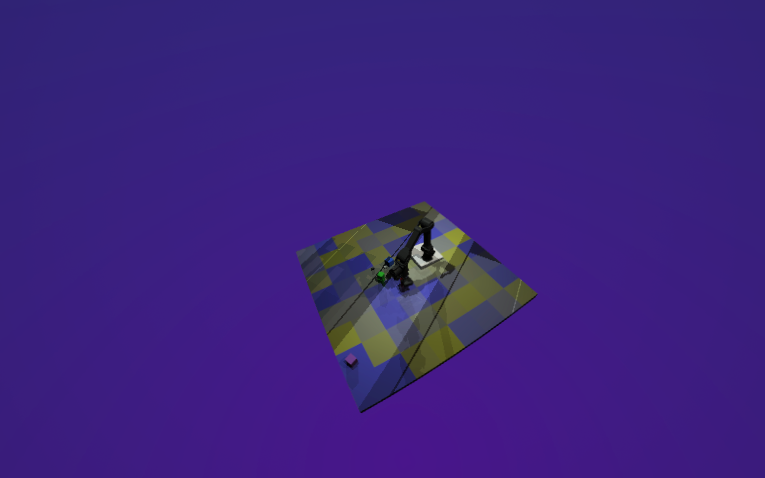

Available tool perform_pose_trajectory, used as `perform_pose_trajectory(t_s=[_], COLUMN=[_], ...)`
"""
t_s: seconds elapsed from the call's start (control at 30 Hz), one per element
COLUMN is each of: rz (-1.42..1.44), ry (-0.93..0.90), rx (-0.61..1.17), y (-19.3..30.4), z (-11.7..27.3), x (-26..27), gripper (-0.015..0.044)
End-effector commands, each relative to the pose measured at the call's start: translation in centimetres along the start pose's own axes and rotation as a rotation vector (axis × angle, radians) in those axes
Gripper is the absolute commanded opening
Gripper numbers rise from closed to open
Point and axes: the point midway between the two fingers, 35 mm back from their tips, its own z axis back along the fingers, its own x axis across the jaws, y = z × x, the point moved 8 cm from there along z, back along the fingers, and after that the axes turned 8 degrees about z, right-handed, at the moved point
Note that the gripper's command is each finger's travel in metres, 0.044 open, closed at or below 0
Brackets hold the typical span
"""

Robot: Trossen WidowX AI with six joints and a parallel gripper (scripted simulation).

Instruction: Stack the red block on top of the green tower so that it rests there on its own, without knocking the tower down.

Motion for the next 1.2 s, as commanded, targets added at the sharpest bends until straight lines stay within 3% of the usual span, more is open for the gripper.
perform_pose_trajectory(t_s=[0.0, 0.13, 0.27, 1.17], rz=[-0.002, -0.002, -0.002, -0.002], ry=[-0.004, -0.004, -0.004, -0.004], rx=[0.004, 0.004, 0.004, 0.003], y=[0.1, 0.1, 0.0, -0.1], z=[0.0, 0.0, 0.9, 11.8], x=[0.0, 0.0, 0.0, -0.1], gripper=[0.0125, 0.0098, 0.0000, 0.0000])
